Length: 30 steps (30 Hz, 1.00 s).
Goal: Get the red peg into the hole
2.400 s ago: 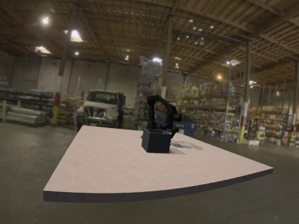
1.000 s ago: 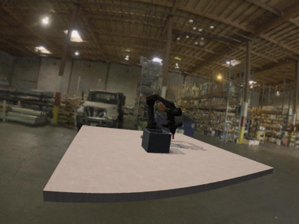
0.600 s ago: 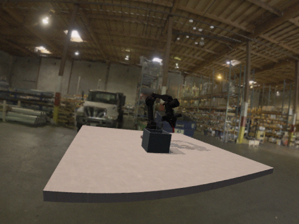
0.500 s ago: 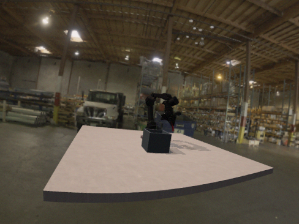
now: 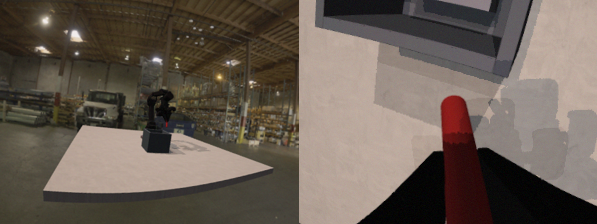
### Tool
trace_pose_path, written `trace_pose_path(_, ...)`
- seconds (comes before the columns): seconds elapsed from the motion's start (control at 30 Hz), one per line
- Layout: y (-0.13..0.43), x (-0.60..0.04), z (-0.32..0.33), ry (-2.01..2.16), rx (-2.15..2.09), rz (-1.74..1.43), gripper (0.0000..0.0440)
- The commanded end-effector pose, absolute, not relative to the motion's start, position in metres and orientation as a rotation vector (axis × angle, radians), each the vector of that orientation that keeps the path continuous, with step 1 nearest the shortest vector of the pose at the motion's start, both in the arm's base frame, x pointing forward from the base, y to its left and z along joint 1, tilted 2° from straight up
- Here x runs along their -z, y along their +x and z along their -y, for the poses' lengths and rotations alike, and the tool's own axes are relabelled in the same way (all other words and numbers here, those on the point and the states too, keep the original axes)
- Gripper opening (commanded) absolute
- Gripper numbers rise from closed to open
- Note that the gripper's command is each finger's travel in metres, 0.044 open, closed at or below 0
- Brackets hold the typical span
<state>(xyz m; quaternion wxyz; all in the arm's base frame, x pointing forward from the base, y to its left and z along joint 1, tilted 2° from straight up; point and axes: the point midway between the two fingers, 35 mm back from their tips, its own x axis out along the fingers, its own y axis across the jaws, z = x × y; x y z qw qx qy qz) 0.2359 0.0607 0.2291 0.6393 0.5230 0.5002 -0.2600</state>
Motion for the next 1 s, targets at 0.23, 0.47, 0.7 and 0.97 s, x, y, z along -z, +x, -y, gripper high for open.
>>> trace_pose_path(0.23,0.251,-0.221,-0.029,1.186,0.708,-1.137,0.0000)
trace_pose_path(0.47,0.262,-0.215,-0.011,1.194,0.757,-1.149,0.0000)
trace_pose_path(0.7,0.274,-0.206,0.004,1.200,0.787,-1.170,0.0000)
trace_pose_path(0.97,0.287,-0.189,0.018,1.202,0.812,-1.199,0.0000)
